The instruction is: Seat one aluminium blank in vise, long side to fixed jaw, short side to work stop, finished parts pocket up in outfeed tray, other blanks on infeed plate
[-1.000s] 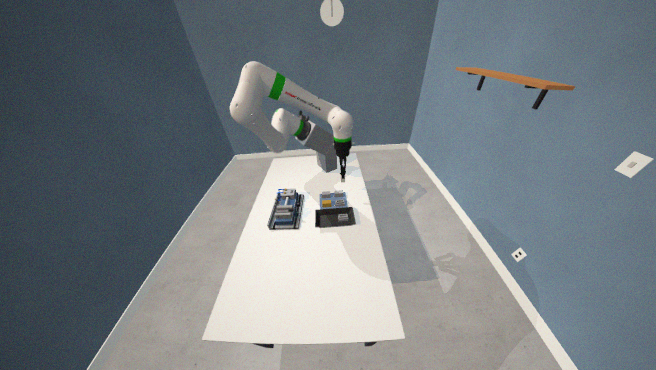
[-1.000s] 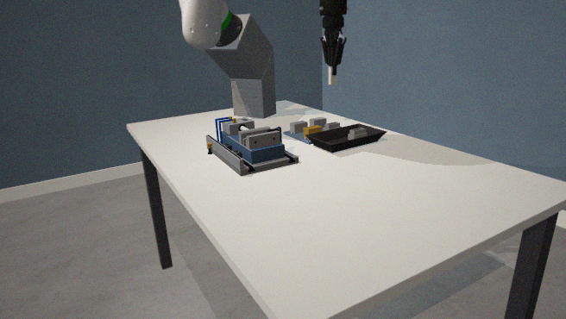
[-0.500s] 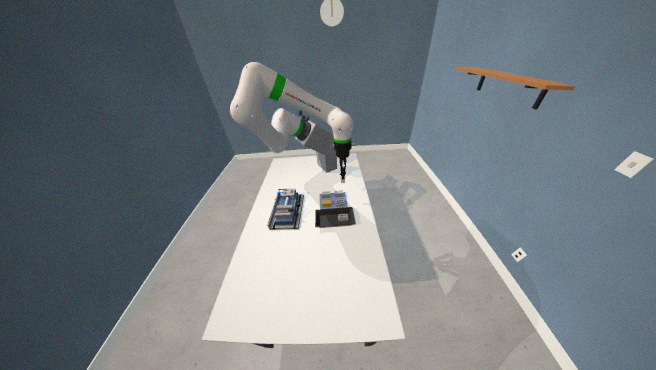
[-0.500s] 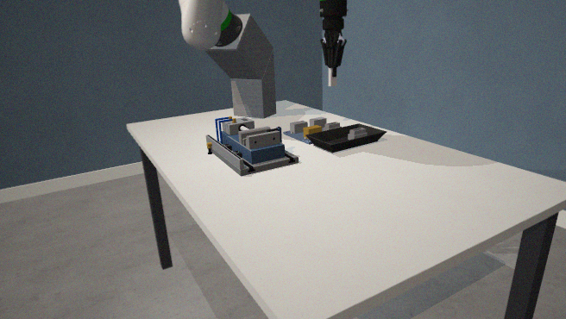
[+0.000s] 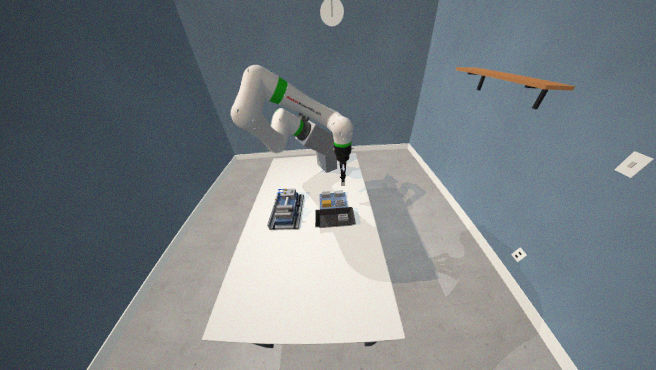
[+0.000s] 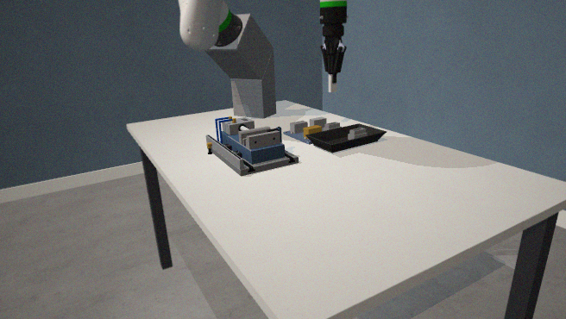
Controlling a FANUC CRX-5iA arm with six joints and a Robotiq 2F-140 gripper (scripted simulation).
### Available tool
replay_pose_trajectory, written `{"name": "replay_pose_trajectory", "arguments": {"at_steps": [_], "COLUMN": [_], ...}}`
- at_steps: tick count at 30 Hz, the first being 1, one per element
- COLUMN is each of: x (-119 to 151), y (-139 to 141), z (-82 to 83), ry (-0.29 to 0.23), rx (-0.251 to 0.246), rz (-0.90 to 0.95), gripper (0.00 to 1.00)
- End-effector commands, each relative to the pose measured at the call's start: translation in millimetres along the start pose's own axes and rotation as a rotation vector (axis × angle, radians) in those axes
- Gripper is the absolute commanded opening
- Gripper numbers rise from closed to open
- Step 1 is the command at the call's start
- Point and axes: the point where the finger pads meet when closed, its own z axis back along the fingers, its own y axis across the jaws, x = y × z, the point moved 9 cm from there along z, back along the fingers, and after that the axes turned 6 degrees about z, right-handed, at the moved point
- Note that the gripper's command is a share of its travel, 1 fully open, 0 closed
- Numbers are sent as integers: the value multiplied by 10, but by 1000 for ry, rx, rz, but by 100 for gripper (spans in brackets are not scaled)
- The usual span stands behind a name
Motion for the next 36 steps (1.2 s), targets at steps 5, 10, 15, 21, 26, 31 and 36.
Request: {"name": "replay_pose_trajectory", "arguments": {"at_steps": [5, 10, 15, 21, 26, 31, 36], "x": [2, 2, 2, 2, 2, 2, 2], "y": [-3, -5, -5, -6, -7, -7, -7], "z": [-139, -236, -286, -360, -394, -403, -406], "ry": [0, 0, 0, 0, 0, 0, 0], "rx": [0, 0, 0, 0, 0, 0, 0], "rz": [0, 0, 0, 0, 0, 0, 0], "gripper": [0, 0, 0, 0, 0, 0, 0]}}
